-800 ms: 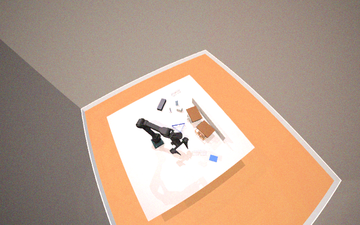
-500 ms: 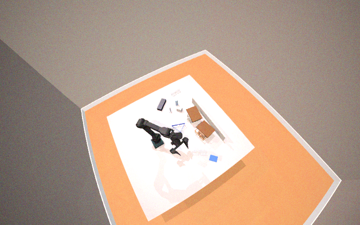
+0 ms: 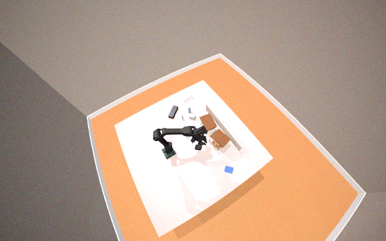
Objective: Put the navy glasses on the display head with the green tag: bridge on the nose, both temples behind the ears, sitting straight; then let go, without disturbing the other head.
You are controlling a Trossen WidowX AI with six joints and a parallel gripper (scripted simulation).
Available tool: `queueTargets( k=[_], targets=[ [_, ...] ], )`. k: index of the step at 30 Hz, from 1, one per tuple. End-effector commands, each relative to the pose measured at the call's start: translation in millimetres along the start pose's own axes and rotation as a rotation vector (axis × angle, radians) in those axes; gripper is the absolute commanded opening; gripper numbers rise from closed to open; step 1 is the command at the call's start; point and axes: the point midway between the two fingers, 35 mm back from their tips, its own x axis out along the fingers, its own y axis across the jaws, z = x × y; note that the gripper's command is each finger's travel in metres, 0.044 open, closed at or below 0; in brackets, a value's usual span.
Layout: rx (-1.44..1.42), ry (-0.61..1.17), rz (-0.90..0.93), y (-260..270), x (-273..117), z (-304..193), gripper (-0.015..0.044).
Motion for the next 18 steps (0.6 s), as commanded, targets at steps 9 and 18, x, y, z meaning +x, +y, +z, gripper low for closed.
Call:
queueTargets(
  k=[9, 18],
  targets=[
    [-0.273, -0.212, -0.232, -145.0, -18.8, 59.9, 0.0000],
    [-0.480, -0.354, -0.323, -229.4, -55.4, 140.8, 0.0000]
  ],
)
